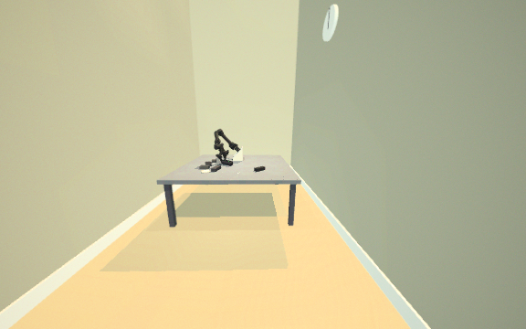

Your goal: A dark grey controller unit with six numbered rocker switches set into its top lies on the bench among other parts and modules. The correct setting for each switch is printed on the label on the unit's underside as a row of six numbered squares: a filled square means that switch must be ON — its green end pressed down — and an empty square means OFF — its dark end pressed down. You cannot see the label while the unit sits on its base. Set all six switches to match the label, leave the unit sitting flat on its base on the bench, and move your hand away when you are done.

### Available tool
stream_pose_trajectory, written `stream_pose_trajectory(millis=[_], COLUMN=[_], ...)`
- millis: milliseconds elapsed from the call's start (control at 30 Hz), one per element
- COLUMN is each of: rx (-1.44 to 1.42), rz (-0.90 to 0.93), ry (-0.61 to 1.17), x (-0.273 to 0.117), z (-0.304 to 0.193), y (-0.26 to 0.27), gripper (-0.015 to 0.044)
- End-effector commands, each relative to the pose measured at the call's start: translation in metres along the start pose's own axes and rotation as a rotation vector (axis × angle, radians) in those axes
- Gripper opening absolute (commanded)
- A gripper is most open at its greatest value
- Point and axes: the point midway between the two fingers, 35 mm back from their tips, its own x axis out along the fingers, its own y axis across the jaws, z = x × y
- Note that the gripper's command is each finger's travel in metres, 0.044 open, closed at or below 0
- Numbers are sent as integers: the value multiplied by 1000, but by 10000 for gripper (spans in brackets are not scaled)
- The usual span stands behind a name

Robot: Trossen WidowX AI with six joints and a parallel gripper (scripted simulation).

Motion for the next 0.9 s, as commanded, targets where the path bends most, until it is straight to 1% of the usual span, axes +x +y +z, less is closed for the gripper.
stream_pose_trajectory(millis=[0,867], rx=[-3,-3], rz=[-7,-6], ry=[1,51], x=[-5,-19], z=[4,17], y=[-2,-2], gripper=[336,336])
